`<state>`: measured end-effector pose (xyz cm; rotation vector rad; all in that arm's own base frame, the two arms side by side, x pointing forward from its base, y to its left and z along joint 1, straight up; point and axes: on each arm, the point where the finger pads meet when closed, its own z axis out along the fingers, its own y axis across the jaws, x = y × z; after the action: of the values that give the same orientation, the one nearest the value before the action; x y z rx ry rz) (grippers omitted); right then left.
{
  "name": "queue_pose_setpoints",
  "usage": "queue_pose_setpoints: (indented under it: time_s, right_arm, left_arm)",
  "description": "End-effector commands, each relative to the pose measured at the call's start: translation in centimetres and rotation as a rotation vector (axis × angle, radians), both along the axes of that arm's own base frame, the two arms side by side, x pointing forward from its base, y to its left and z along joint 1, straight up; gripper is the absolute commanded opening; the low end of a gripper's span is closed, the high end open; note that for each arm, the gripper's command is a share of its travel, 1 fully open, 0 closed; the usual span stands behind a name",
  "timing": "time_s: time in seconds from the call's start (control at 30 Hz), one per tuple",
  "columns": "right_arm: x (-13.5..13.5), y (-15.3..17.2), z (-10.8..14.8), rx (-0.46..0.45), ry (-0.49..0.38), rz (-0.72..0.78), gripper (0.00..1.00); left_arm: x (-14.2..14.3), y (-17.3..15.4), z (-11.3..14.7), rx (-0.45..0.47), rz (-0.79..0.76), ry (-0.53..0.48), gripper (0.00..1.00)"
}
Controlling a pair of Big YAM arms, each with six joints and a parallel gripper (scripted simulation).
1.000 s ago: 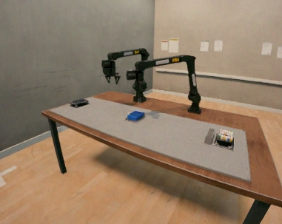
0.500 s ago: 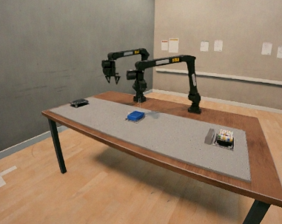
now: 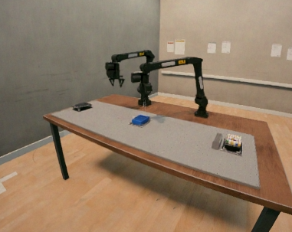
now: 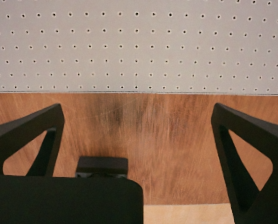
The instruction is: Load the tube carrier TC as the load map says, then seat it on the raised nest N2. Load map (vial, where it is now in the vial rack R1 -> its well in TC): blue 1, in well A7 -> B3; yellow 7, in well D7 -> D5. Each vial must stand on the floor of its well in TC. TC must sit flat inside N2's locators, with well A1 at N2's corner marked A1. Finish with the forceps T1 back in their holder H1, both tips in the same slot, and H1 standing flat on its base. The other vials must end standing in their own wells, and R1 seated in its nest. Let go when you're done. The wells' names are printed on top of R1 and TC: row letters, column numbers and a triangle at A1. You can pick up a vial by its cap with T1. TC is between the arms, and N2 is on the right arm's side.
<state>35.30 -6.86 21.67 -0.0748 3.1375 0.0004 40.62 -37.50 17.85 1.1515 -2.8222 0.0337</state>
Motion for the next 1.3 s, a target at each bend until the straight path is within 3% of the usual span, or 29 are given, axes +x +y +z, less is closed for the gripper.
queue_pose_setpoints:
  time_s: [0.0, 0.67, 0.7, 1.27]
  right_arm:
    - [0.8, -0.1, 1.2, -0.007, -0.032, -0.013, 1.00]
    - [0.8, -0.1, 1.2, -0.007, -0.032, -0.013, 1.00]
    - [0.8, -0.1, 1.2, -0.007, -0.032, -0.013, 1.00]
    - [0.8, -0.1, 1.2, -0.007, -0.032, -0.013, 1.00]
  left_arm:
    - [1.3, -0.7, 3.3, -0.046, -0.003, -0.049, 0.10]
    - [1.5, -0.5, 3.2, -0.045, 0.000, -0.047, 0.08]
    - [0.8, -0.6, 1.8, -0.029, -0.001, -0.031, 0.08]
    - [1.9, -0.7, 2.4, -0.044, 0.003, -0.047, 0.07]
